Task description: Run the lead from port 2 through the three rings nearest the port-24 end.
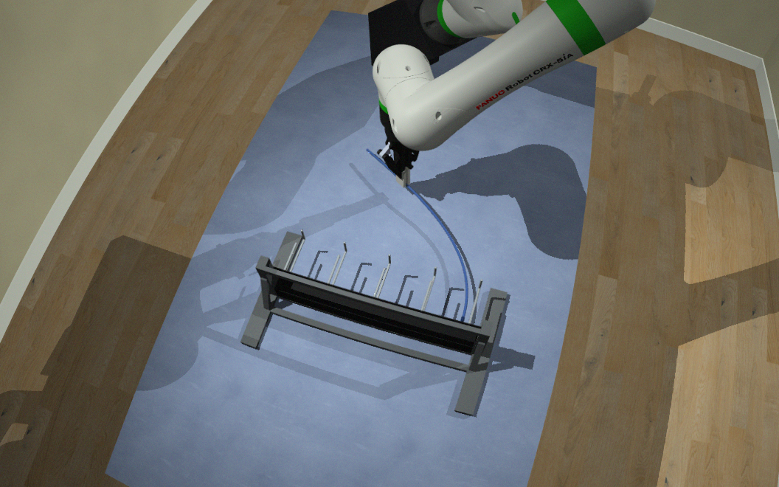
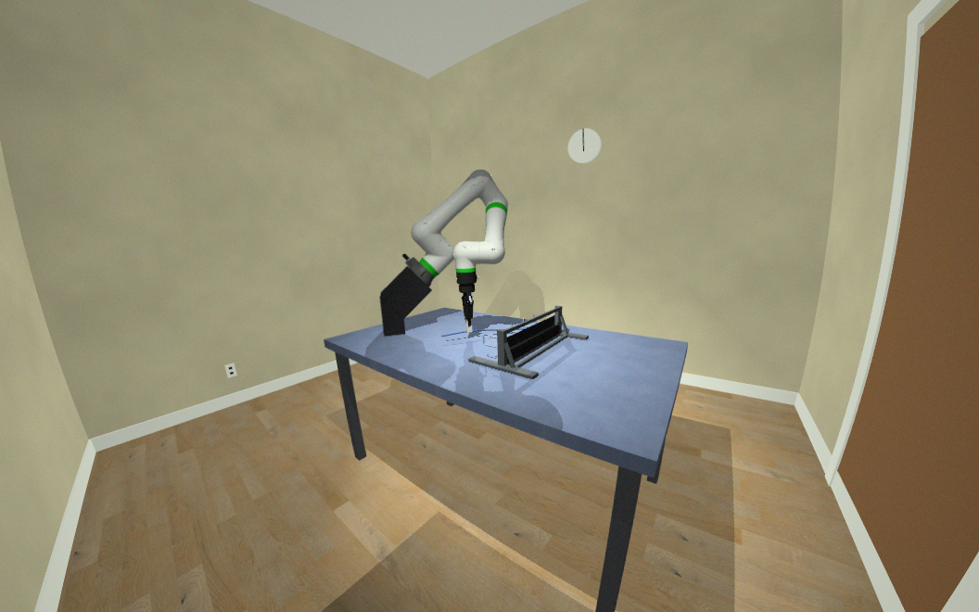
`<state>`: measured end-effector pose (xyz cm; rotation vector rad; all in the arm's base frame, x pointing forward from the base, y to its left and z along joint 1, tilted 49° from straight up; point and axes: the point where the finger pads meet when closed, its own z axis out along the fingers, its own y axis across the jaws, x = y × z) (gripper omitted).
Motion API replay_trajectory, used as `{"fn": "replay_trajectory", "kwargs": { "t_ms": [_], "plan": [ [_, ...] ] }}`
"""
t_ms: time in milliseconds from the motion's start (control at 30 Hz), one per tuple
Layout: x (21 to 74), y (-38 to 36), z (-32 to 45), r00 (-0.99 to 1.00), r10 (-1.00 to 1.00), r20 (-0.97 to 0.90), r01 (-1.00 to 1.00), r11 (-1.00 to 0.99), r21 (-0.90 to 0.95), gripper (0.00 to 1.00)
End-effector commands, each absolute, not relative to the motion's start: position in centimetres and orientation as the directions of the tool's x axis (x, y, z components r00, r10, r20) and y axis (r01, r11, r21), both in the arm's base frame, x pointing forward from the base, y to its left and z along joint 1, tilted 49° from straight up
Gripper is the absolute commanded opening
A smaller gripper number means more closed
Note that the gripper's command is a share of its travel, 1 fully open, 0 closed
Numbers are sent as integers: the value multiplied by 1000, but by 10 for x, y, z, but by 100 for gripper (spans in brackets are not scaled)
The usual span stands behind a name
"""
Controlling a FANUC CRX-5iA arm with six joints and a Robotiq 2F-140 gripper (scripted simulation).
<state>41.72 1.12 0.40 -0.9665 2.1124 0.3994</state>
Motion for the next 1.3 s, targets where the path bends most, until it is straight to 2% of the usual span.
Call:
{"fn": "replay_trajectory", "kwargs": {
  "t_ms": [0,633,1267],
  "plan": [
    [417,10,5,-421,-508,-752,-747,664,-31,0],
    [417,4,10,-414,-514,-751,-751,660,-38,0],
    [506,-139,84,-133,-710,-692,-847,444,-293,0]
  ]
}}
